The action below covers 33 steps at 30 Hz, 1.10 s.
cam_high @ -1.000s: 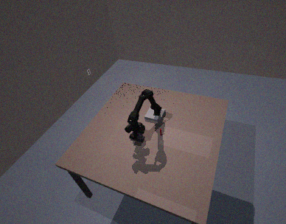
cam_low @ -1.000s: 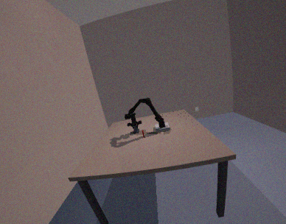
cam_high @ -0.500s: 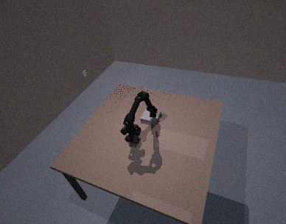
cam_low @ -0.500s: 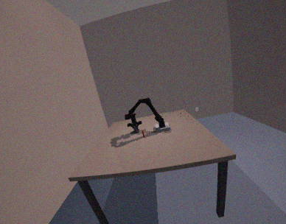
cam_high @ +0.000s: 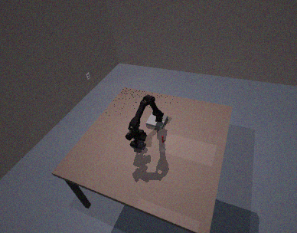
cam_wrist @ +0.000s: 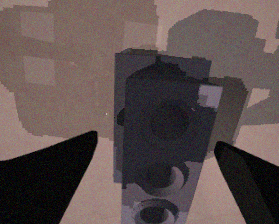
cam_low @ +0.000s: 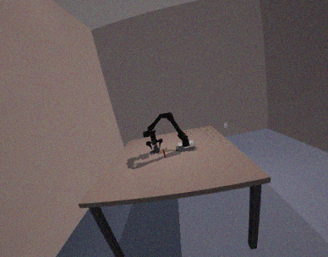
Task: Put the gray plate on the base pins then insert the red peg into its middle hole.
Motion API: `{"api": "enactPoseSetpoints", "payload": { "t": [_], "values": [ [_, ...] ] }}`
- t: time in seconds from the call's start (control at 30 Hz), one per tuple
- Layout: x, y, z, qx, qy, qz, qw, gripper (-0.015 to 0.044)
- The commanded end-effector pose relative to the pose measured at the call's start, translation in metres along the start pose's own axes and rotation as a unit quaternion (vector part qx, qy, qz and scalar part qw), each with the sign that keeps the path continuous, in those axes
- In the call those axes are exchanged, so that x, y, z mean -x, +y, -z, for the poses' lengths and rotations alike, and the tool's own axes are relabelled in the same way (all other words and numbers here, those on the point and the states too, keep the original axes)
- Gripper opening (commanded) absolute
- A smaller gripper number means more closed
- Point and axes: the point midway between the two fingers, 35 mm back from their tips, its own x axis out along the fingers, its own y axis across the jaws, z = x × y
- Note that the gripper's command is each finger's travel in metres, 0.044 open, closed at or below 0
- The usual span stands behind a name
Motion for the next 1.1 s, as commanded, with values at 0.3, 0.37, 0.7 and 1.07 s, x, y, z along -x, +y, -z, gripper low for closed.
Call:
{"api": "enactPoseSetpoints", "payload": {
  "t": [0.3, 0.37, 0.7, 1.07],
  "values": [
    [0.116, -0.001, 0.0, 0.001, 0.002, 0.0, 1.0, 0.044],
    [0.118, -0.004, 0.0, 0.001, 0.002, 0.0, 1.0, 0.044],
    [0.12, -0.002, -0.026, -0.132, 0.001, 0.0, 0.991, 0.044],
    [0.123, 0.018, -0.102, -0.527, -0.001, -0.001, 0.85, 0.044]
  ]
}}
